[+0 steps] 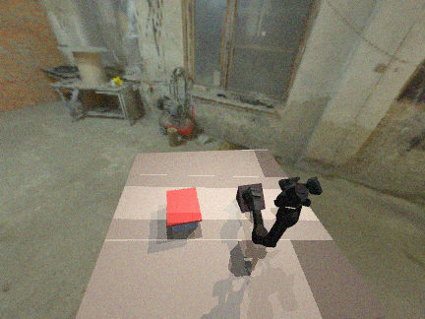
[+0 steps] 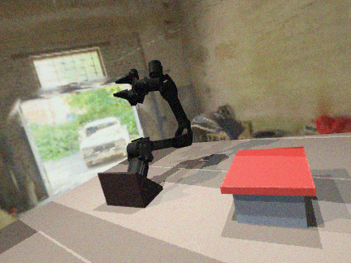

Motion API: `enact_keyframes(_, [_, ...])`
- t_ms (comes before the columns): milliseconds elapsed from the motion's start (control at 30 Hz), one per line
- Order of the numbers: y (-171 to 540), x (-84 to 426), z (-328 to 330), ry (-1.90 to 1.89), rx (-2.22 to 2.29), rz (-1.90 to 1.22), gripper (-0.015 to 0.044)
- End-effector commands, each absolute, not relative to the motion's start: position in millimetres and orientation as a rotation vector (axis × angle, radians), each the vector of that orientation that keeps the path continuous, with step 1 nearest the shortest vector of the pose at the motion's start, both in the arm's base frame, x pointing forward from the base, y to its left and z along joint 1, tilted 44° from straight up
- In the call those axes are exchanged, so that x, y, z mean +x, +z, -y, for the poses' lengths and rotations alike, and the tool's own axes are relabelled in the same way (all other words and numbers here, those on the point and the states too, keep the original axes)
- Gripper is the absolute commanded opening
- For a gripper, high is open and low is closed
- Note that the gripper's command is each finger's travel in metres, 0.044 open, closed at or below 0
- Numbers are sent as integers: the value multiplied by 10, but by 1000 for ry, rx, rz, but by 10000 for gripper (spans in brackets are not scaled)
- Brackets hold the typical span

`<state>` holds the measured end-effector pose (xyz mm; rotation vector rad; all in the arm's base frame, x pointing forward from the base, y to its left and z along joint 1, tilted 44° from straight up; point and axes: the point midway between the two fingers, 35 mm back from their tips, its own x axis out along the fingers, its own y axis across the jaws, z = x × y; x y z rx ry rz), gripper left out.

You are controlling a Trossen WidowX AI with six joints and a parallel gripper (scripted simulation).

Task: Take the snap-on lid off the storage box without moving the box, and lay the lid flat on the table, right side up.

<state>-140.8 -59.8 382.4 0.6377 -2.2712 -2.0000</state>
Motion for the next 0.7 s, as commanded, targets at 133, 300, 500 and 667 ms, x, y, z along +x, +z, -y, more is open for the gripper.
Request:
enact_keyframes(133, [3634,-1301,1154,-1982,923,2045,269])
enact_keyframes(300, [3310,-951,1842,-1907,1275,1692,235])
enact_keyframes(500, [2973,-460,2316,-1790,1543,1347,235])
enact_keyframes(667, [2644,90,2585,-1648,1745,1022,235])
